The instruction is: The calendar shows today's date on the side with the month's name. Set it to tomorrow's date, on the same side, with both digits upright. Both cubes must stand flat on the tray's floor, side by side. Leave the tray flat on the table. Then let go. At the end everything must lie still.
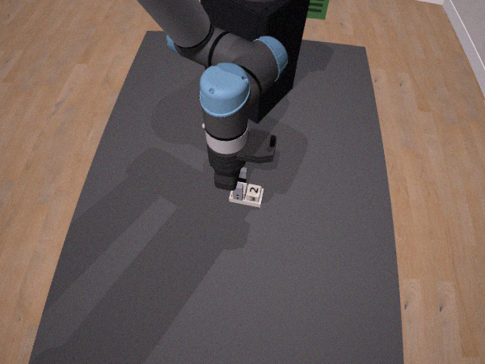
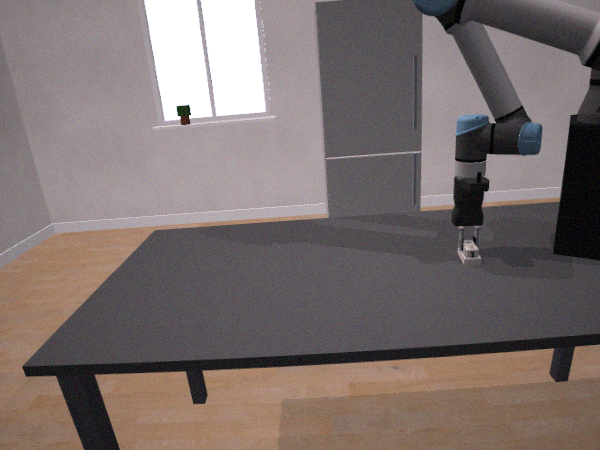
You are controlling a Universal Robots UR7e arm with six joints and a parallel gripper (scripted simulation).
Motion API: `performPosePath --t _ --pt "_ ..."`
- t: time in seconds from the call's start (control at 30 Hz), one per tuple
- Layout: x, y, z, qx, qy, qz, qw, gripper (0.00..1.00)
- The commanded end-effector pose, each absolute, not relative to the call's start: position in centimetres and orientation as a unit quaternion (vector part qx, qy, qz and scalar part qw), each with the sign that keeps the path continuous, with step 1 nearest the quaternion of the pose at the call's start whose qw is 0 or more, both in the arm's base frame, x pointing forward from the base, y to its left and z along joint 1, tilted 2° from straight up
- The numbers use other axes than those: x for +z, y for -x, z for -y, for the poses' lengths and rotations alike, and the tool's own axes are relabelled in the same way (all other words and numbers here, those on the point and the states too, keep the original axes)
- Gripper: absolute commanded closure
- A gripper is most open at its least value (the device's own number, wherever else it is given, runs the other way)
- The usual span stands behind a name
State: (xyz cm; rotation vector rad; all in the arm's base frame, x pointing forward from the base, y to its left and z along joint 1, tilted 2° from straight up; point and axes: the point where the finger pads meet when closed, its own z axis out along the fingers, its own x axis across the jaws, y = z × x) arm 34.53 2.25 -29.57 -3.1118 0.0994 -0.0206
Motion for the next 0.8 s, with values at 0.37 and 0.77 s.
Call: performPosePath --t 0.37,0.77 --pt "-29.53 -34.57 -2.23 -0.007 0.999 -0.032 0.014 0.43" --pt "-29.53 -34.57 -2.23 -0.007 0.999 -0.032 0.014 0.25"
